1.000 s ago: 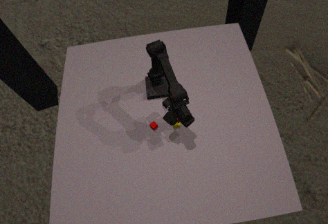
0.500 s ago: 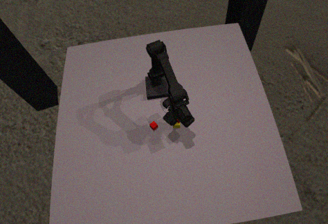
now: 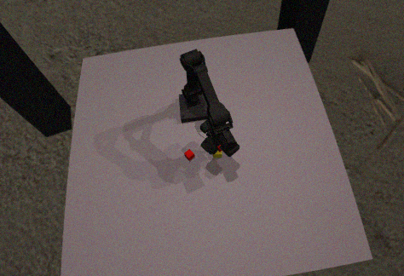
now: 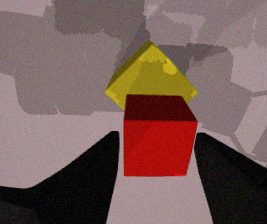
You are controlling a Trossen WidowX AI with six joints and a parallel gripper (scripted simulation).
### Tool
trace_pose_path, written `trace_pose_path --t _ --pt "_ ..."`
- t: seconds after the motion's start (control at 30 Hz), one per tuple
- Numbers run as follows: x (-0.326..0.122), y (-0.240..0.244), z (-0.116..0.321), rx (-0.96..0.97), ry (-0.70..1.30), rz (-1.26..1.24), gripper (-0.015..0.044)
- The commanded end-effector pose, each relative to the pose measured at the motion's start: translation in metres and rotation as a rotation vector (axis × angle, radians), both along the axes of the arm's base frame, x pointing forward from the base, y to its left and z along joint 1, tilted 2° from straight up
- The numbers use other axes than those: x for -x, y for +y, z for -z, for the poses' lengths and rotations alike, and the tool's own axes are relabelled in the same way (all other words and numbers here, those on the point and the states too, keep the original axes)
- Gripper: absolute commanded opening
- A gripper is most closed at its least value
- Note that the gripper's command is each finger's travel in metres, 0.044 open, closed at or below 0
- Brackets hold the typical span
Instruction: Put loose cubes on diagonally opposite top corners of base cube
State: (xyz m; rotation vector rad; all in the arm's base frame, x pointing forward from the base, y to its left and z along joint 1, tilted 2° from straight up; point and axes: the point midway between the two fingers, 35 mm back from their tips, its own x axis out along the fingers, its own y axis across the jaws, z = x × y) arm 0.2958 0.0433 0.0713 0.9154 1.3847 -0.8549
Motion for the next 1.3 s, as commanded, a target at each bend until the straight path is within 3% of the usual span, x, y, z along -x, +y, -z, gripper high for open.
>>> trace_pose_path --t 0.0,0.67,0.7,0.77,1.27 --pt "-0.001 0.000 -0.008 -0.001 -0.006 0.000 0.0205" --pt "0.000 -0.001 -0.028 -0.001 -0.006 0.000 0.0205" --pt "0.000 -0.002 -0.026 0.000 -0.004 0.003 0.0231" --pt "-0.001 -0.013 -0.029 0.001 -0.004 0.004 0.0265" --pt "0.017 -0.134 -0.056 0.010 -0.004 0.012 0.0265"
